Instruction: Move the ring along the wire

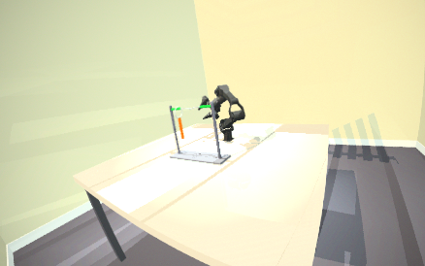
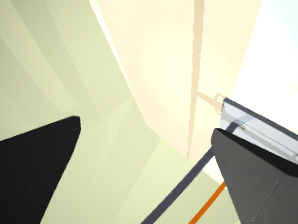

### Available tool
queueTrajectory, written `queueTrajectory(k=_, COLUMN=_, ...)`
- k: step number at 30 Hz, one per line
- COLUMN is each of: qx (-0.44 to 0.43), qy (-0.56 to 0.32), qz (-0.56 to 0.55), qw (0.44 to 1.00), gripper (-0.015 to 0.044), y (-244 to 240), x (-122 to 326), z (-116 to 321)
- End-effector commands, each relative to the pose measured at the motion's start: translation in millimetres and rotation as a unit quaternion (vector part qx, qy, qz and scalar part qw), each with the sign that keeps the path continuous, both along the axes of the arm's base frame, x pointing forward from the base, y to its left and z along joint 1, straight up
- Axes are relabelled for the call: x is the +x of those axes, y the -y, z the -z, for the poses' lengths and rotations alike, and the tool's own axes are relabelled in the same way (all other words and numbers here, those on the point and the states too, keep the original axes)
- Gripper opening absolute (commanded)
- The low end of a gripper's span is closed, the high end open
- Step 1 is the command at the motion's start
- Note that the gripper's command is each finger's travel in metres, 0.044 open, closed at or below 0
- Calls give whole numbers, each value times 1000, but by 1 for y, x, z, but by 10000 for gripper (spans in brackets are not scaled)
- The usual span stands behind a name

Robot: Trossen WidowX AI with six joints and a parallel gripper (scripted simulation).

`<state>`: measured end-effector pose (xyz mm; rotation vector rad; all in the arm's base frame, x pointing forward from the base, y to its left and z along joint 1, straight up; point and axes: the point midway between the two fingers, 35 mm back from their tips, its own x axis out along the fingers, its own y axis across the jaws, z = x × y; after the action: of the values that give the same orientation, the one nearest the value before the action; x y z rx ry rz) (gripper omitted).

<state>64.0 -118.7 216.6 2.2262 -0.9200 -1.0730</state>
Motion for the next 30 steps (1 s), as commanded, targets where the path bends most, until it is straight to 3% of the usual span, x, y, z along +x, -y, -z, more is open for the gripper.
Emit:
queueTrajectory(k=1, qx=-2, qy=-3, qz=-3, qw=1000, gripper=374, y=0, x=0, z=0)
queueTrajectory(k=9, qx=-81, qy=-126, qz=-143, qw=978, gripper=164, y=15, x=1, z=20)
queueTrajectory(k=19, qx=-215, qy=-265, qz=-313, qw=886, gripper=160, y=35, x=20, z=47)
queueTrajectory(k=30, qx=-383, qy=-371, qz=-449, qw=717, gripper=160, y=43, x=60, z=74)
